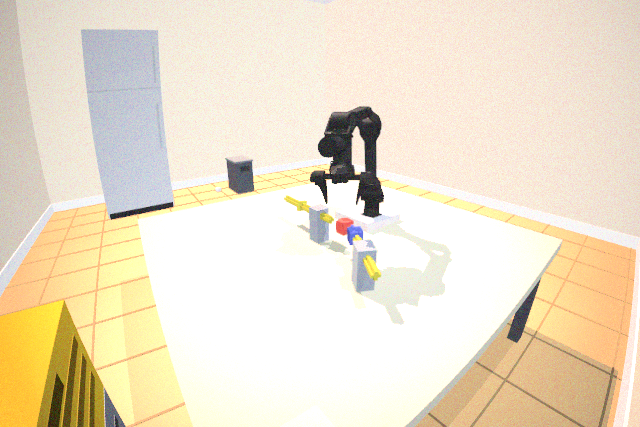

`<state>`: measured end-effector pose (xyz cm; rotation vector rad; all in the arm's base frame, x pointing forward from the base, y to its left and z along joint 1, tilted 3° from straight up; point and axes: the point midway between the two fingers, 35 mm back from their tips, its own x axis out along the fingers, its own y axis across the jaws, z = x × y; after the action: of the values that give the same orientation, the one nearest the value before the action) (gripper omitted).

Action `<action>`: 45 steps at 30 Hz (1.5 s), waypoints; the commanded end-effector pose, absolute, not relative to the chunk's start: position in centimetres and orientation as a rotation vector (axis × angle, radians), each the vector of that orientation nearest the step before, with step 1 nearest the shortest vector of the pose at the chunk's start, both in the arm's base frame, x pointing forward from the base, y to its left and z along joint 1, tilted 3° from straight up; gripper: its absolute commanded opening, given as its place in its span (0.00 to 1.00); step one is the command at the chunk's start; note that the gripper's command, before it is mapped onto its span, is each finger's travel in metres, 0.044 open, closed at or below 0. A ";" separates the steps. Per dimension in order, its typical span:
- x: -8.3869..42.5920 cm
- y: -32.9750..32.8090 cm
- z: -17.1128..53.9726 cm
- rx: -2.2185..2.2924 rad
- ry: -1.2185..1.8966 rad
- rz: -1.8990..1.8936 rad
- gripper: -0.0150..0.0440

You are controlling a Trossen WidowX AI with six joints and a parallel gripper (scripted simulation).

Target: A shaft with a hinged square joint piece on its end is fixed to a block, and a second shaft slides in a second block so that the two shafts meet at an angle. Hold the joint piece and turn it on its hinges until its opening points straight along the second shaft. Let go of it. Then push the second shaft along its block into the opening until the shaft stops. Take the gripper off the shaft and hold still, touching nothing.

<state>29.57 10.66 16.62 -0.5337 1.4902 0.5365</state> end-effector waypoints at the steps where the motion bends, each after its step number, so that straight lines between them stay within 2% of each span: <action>1: 29.4 10.6 18.3 -0.423 1.508 0.420 1.00; 10: 28.9 10.5 21.4 -0.198 1.529 0.196 1.00; 21: 28.9 10.4 21.4 -0.185 1.532 0.196 1.00; 45: 28.9 6.4 18.8 0.582 1.610 -0.291 1.00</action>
<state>28.98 6.90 19.09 0.4733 1.6080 -0.2221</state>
